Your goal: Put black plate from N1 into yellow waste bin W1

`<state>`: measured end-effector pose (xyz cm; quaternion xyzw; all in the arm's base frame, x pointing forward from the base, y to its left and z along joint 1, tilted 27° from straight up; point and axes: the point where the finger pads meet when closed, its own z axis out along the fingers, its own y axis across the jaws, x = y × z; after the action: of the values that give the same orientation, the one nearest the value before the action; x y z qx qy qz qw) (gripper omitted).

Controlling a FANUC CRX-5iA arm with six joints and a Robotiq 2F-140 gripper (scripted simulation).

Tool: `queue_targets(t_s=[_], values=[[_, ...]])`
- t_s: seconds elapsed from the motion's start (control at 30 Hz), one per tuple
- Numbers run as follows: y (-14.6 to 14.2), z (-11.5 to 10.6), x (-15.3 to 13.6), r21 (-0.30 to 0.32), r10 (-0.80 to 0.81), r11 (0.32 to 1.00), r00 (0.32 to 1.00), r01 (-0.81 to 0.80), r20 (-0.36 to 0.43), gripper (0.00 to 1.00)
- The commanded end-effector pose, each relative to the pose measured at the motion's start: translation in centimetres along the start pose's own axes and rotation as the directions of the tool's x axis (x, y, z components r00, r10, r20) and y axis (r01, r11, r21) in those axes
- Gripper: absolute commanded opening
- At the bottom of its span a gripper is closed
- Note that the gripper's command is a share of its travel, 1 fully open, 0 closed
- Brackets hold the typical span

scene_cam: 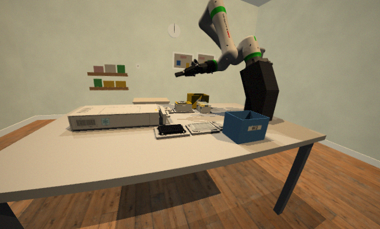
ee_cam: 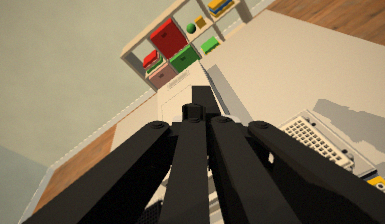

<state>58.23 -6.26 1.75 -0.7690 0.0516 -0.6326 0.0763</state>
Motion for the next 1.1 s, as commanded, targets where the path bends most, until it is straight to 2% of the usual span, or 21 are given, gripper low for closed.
queue_targets(t_s=[0.0, 0.1, 0.2, 0.3, 0.4, 0.53, 0.63, 0.77, 0.83, 0.93, 1.0, 1.07], values=[[-0.4, 0.5, -0.5, 0.010, 0.010, 1.000, 1.000, -0.010, 0.019, 0.10], [-1.0, 0.9, -1.3, 0.010, 0.010, 1.000, 1.000, -0.010, 0.019, 0.10], [-1.9, 1.4, -2.4, 0.039, 0.031, 0.999, 0.995, -0.035, 0.091, 0.10], [-2.7, 1.8, -3.5, 0.039, 0.031, 0.999, 0.995, -0.035, 0.091, 0.10], [-3.6, 2.2, -4.6, 0.064, 0.046, 0.996, 0.985, -0.058, 0.163, 0.10], [-4.2, 2.4, -5.4, 0.064, 0.046, 0.996, 0.985, -0.058, 0.163, 0.10], [-5.1, 2.7, -6.6, 0.085, 0.055, 0.993, 0.970, -0.077, 0.235, 0.10], [-6.0, 2.9, -7.8, 0.085, 0.055, 0.993, 0.970, -0.077, 0.235, 0.10], [-6.6, 3.0, -8.6, 0.099, 0.058, 0.991, 0.953, -0.091, 0.297, 0.10], [-7.6, 3.2, -9.8, 0.101, 0.058, 0.990, 0.950, -0.093, 0.306, 0.10], [-8.2, 3.2, -10.6, 0.113, 0.056, 0.988, 0.928, -0.104, 0.367, 0.10], [-8.5, 3.2, -11.0, 0.114, 0.056, 0.988, 0.926, -0.106, 0.375, 0.10]])
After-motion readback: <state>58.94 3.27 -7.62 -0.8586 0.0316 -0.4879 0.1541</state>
